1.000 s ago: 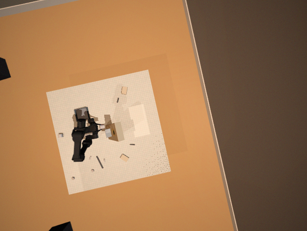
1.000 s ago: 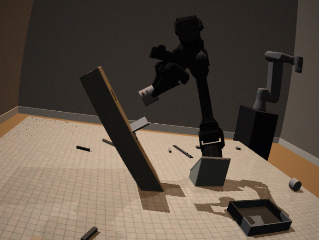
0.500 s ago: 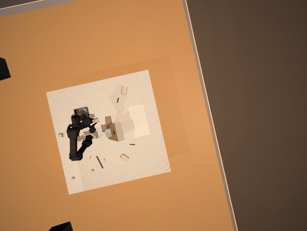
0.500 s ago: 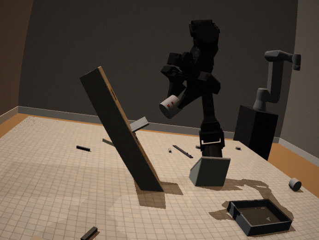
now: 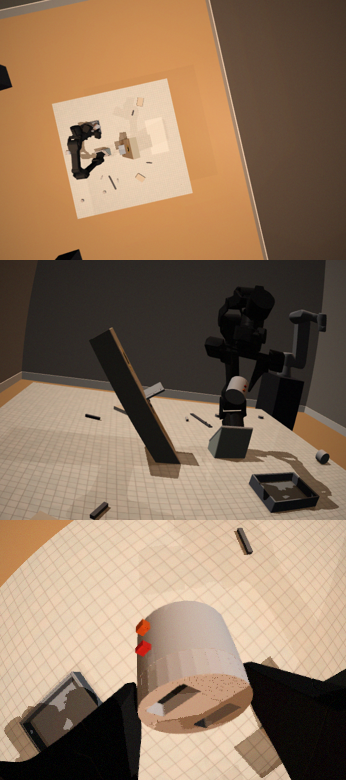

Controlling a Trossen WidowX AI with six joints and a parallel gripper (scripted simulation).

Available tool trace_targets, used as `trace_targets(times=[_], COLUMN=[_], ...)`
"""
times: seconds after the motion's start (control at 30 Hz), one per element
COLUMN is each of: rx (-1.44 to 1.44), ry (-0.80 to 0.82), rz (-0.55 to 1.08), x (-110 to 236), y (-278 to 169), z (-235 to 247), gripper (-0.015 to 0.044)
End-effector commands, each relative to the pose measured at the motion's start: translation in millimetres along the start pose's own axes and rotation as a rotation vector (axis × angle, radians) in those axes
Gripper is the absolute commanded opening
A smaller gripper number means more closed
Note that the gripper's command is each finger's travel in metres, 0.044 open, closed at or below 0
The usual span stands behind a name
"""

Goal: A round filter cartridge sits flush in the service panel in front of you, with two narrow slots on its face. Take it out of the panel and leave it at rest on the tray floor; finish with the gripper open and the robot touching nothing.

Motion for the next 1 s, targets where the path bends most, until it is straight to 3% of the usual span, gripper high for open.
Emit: trace_targets(times=[0.0, 0.33, 0.97], rx=[0.083, 0.099, 0.436], ry=[0.042, 0.053, 0.249], rz=[-0.023, -0.024, -0.043], x=[-2, -6, -67], y=[2, -1, -57], z=[11, 19, 114], gripper=[0.0, 0.0, 0.0])
Point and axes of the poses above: the point midway between the two fingers, 35 mm back from their tips, its own x axis back along the fingers, its own z axis across the jaws, y = z × x, the point moved 10 cm from there along x, back along the fingers, and after that the axes turned 5 degrees about x, right-handed, at the moved point
